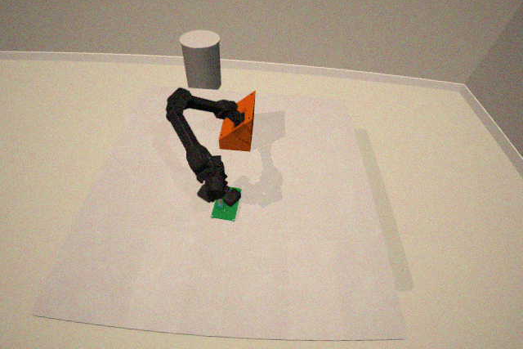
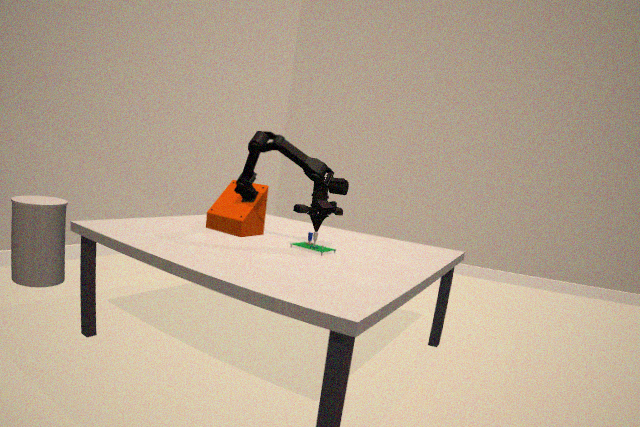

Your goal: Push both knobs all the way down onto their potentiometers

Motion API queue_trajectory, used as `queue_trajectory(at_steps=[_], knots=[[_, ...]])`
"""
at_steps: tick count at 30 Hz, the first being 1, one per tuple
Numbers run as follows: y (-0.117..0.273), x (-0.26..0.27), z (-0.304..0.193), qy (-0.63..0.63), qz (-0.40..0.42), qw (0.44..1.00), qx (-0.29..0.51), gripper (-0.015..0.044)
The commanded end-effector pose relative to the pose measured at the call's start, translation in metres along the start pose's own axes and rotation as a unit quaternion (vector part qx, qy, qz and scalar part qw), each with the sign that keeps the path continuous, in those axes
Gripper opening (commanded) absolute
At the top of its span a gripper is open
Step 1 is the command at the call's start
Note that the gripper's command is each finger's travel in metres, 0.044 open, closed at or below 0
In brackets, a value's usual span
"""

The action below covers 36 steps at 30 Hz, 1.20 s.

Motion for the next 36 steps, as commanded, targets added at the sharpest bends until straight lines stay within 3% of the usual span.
queue_trajectory(at_steps=[1,36], knots=[[-0.008,-0.001,0.002,-0.005,-0.003,1.000,0.000,0.0000],[-0.021,-0.001,0.002,-0.005,-0.004,1.000,0.000,0.0000]])
Point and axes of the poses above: the point midway between the two fingers, 35 mm back from their tips, its own y axis back along the fingers, its own x axis across the jaws, z = x × y, the point moved 7 cm from there along y, back along the fingers, and after that the axes turned 7 degrees about -y, right-handed, at the moved point
